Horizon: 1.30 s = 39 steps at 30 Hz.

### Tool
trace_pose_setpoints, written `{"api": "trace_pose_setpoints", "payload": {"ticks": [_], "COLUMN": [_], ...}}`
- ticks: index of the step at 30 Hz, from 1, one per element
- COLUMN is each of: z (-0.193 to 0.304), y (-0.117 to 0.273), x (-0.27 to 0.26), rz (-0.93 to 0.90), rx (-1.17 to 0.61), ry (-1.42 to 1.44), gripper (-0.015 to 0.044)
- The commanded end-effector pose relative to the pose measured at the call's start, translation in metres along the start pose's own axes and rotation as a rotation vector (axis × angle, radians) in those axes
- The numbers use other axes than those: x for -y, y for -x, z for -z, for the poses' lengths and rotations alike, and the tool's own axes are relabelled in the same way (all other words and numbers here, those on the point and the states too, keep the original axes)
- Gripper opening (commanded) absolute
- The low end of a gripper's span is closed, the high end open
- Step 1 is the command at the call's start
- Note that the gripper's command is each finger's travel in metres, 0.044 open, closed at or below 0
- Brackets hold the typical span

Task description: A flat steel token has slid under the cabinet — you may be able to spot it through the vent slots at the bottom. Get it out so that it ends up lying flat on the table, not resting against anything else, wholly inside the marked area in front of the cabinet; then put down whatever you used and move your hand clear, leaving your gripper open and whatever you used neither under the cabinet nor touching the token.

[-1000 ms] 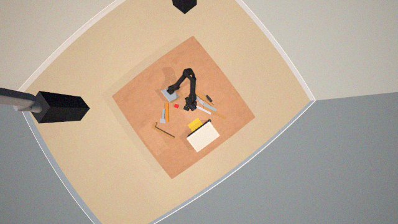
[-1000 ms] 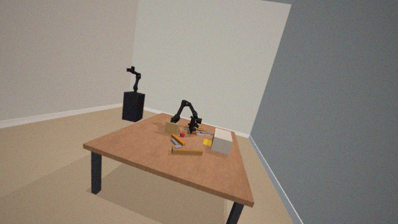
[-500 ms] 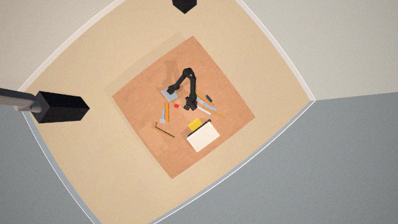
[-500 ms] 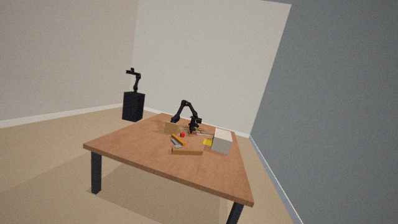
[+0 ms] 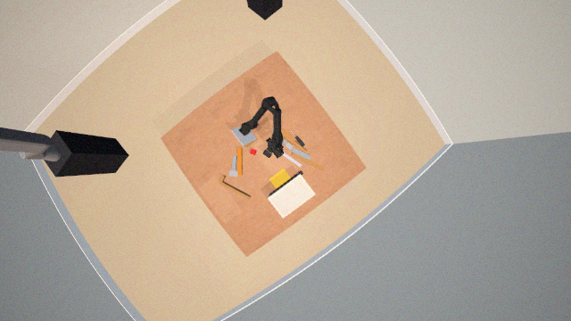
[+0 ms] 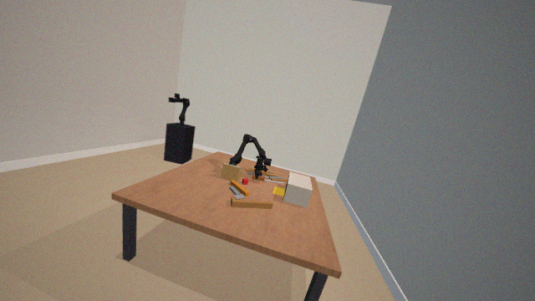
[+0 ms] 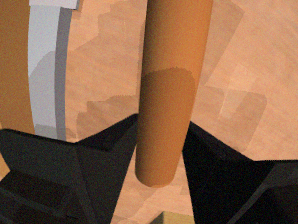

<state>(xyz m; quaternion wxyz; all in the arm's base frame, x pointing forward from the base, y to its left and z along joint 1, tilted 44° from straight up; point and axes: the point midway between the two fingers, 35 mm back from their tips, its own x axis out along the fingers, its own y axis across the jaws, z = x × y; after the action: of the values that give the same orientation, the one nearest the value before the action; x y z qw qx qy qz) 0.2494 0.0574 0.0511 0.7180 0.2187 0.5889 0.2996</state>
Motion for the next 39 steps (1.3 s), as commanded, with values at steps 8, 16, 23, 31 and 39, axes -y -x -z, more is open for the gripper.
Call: {"api": "trace_pose_setpoints", "payload": {"ticks": [8, 16, 23, 31, 39], "z": [-0.002, -0.003, -0.004, -0.006, -0.007], "y": [0.001, 0.002, 0.002, 0.002, 0.002], "x": [-0.003, -0.006, -0.009, -0.012, -0.016], "rz": [0.003, 0.003, 0.002, 0.002, 0.002], "rx": [0.004, 0.004, 0.004, 0.004, 0.004], "ry": [-0.076, -0.127, -0.171, -0.22, -0.27], "gripper": [0.0, 0.0, 0.0, 0.0, 0.0]}}
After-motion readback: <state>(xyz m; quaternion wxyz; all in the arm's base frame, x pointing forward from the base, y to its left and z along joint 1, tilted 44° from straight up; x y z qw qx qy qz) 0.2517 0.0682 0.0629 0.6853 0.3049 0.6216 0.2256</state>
